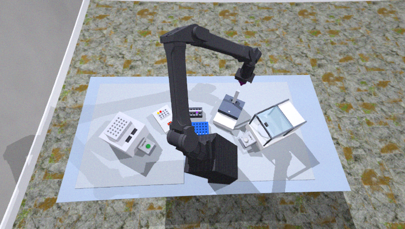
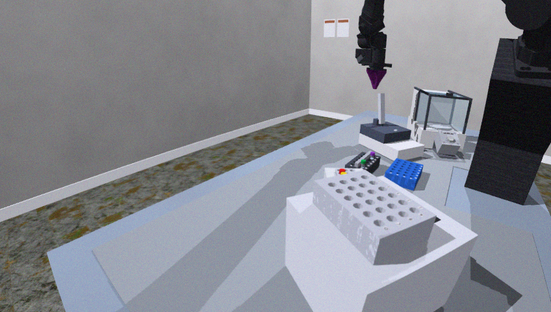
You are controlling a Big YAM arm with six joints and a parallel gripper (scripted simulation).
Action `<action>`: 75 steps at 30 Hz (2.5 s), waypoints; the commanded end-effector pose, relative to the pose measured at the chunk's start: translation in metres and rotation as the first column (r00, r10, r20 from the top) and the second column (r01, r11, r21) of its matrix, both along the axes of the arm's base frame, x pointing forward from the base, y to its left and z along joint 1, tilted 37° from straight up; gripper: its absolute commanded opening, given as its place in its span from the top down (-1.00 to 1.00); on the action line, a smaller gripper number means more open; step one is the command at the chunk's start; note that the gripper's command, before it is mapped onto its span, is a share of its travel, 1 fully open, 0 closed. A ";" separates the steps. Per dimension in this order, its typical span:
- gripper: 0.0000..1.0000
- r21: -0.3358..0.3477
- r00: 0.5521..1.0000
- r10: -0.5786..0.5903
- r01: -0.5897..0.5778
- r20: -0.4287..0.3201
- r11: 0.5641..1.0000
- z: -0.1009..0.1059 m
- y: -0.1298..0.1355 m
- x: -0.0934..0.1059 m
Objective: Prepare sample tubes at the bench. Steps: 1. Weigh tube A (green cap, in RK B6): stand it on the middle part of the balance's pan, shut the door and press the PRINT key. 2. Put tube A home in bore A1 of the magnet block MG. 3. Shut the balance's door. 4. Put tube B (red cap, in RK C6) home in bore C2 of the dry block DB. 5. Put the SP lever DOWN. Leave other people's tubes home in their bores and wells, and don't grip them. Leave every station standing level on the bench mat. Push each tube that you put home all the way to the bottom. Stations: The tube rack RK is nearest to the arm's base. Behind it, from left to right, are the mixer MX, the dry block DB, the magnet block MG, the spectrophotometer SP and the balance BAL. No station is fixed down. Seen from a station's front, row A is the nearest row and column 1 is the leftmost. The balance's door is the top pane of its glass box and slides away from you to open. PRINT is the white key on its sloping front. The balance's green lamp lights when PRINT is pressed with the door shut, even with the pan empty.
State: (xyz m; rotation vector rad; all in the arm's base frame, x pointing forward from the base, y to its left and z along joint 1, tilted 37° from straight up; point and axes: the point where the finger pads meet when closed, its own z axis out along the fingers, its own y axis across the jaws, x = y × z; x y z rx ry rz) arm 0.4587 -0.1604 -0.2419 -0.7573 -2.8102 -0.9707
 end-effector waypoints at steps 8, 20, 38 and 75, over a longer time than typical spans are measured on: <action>1.00 0.006 1.000 0.003 -0.003 -0.015 1.000 -0.019 0.022 -0.002; 1.00 0.004 1.000 0.003 -0.003 -0.012 1.000 -0.031 0.032 -0.003; 1.00 -0.004 1.000 0.003 -0.003 0.002 1.000 -0.029 0.031 0.003; 1.00 -0.015 1.000 0.003 -0.003 0.021 1.000 -0.014 0.029 0.006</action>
